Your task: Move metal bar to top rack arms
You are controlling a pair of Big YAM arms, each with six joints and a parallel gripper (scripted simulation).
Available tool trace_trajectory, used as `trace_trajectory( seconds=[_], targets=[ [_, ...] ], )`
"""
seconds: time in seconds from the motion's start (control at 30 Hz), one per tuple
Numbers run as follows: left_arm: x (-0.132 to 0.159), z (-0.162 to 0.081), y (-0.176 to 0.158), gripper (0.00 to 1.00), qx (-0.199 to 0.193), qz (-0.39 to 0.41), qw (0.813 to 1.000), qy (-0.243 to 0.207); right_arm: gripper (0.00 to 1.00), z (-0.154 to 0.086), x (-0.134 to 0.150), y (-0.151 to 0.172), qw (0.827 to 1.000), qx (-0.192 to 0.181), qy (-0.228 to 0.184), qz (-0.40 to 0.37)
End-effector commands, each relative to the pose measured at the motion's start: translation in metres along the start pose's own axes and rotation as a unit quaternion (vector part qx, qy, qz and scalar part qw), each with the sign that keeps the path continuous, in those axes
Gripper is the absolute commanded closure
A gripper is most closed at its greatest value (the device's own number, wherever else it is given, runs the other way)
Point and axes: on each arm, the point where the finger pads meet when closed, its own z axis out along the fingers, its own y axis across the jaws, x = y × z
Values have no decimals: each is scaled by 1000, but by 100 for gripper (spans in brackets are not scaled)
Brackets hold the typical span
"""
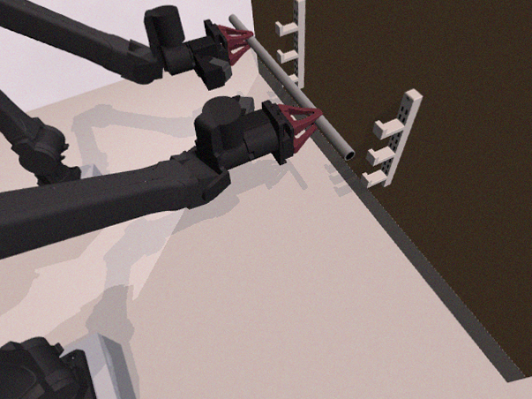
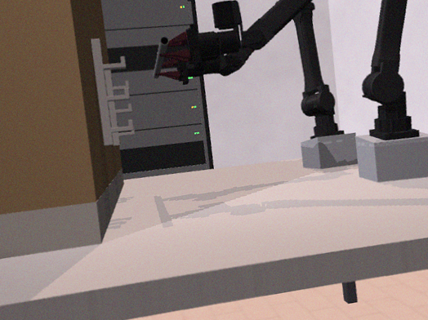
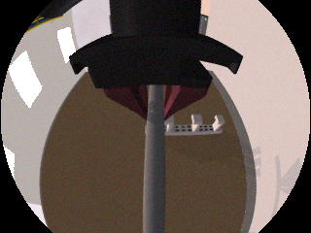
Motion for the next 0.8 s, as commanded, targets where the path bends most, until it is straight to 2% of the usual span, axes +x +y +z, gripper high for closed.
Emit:
trace_trajectory(
  seconds=[0.0,0.77],
  targets=[
    [5,21,40,100,-41,-8,999,8,100,23,5,-52,999,45,9,16],
    [5,56,41,100,-41,-8,999,8,100,57,6,-54,999,45,9,16]
  ],
)
